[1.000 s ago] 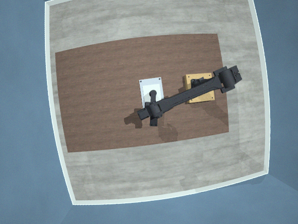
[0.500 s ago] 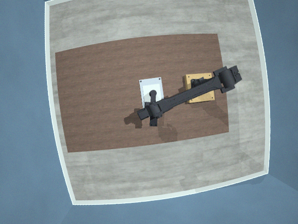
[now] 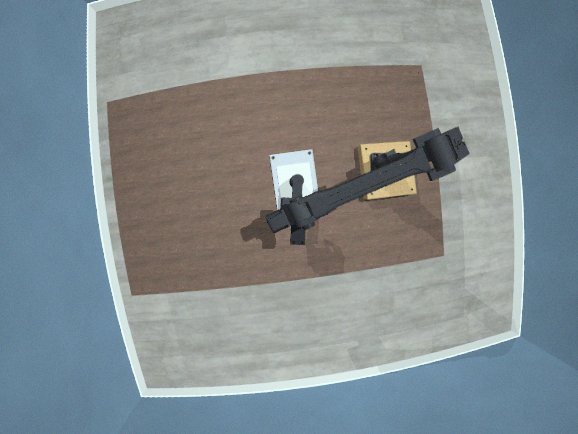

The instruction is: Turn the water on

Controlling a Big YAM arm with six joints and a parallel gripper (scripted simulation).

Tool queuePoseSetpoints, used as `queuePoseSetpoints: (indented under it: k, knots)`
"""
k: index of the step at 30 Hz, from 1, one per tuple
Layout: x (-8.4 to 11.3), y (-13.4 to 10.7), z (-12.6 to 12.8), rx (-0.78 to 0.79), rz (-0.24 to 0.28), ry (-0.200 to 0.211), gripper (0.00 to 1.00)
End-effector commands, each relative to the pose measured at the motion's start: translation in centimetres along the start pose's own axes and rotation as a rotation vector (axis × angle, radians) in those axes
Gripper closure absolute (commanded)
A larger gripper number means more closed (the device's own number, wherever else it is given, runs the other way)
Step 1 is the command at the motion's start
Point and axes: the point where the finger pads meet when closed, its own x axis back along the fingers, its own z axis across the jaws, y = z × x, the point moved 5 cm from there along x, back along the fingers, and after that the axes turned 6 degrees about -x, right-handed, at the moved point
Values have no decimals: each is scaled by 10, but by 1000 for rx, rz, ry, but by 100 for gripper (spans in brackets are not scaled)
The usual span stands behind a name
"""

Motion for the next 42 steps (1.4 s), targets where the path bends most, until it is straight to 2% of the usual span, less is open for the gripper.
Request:
queuePoseSetpoints:
  k: [1,18,42]
  knots:
    - [6,8,-14,-1,-12,-21,31]
    - [4,8,-13,-1,-11,-20,31]
    - [-18,1,-4,0,4,4,31]
